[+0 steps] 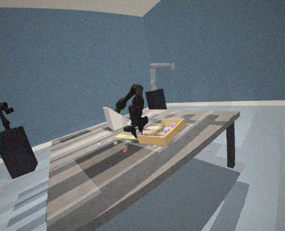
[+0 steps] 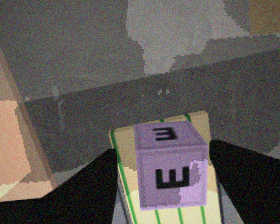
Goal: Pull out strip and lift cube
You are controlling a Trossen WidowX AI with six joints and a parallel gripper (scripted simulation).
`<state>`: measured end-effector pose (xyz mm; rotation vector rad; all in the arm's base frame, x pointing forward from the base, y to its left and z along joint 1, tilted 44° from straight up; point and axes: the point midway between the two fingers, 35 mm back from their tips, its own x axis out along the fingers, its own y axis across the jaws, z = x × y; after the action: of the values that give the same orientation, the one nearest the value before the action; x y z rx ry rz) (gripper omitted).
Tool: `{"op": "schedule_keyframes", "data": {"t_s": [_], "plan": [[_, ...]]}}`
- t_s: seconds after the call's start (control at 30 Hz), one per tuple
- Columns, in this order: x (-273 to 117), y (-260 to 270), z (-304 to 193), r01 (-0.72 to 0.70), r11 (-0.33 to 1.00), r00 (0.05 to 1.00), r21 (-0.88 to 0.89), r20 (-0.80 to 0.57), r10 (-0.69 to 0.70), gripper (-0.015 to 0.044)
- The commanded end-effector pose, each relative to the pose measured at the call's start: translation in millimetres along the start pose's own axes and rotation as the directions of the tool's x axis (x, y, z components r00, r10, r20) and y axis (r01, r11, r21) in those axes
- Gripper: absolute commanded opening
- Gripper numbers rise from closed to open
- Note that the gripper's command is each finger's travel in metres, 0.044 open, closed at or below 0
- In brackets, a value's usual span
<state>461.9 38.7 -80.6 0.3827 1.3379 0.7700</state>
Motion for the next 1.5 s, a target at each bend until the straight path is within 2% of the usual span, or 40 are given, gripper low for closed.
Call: {"op": "schedule_keyframes", "data": {"t_s": [0.0, 0.07, 0.33, 0.47, 1.1, 1.47], "plan": [[-0.6, -0.2, 0.2, 0.0, 1.0, 1.0, 0.0, 0.001, 0.0, 0.0198], [-0.6, -0.2, 0.2, 0.0, 1.0, 1.0, 0.0, 0.001, 0.0, 0.0145], [-0.6, -0.2, 0.2, 0.0, 1.0, 1.0, 0.0, 0.001, 0.0, 0.0092], [-2.2, 0.3, -1.5, 0.0, 1.0, 1.0, 0.0, 0.001, 0.0, 0.0], [-41.7, 18.0, -55.5, -0.004, 1.0, 1.0, 0.011, 0.002, 0.004, 0.0], [-43.6, 23.8, -74.1, -0.004, 1.0, 1.0, 0.011, 0.001, 0.004, 0.0]]}}
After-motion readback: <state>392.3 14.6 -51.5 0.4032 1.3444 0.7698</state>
